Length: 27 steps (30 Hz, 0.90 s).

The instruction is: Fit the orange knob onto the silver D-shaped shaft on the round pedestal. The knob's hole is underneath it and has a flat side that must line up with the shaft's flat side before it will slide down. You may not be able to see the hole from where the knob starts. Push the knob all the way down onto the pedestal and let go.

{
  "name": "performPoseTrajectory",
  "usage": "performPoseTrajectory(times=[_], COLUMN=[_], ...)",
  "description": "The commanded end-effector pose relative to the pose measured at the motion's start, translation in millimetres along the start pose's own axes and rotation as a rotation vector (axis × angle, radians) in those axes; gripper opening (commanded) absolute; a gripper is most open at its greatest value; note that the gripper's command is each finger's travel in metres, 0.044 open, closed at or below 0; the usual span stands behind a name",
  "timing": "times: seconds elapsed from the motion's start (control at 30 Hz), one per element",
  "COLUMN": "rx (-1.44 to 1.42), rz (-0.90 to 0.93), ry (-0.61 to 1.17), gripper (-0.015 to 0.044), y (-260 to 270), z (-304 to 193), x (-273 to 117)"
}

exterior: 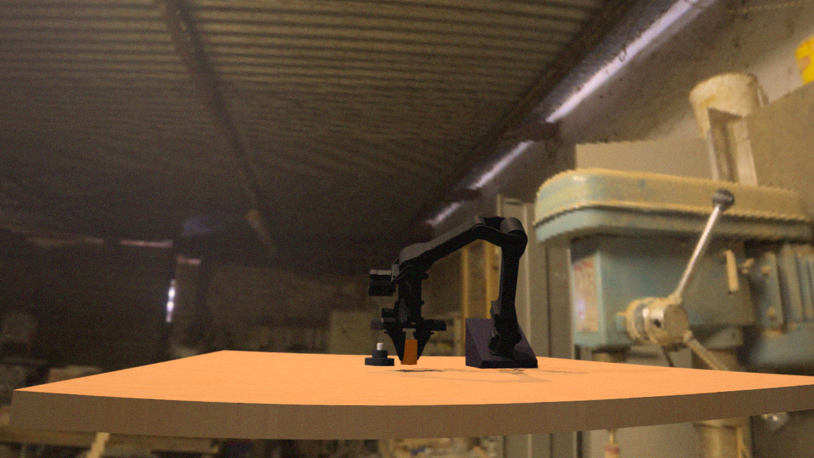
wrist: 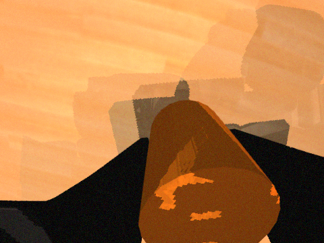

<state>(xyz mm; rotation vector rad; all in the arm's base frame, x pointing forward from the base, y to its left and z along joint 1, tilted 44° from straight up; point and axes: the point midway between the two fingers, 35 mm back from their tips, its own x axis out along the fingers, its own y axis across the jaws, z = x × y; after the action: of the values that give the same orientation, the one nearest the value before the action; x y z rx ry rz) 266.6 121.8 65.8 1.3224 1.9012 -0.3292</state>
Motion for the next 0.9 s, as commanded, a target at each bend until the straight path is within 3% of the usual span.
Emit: performPoseTrajectory(times=[0.0, 0.63, 0.87], rx=[0.001, 0.037, 0.041], rz=[0.008, 0.014, 0.038], ry=[-0.012, -0.004, -0.003], gripper=[0.0, 0.0, 0.0], y=[5, -1, -3], z=[4, 1, 0], x=[-18, -118, -124])
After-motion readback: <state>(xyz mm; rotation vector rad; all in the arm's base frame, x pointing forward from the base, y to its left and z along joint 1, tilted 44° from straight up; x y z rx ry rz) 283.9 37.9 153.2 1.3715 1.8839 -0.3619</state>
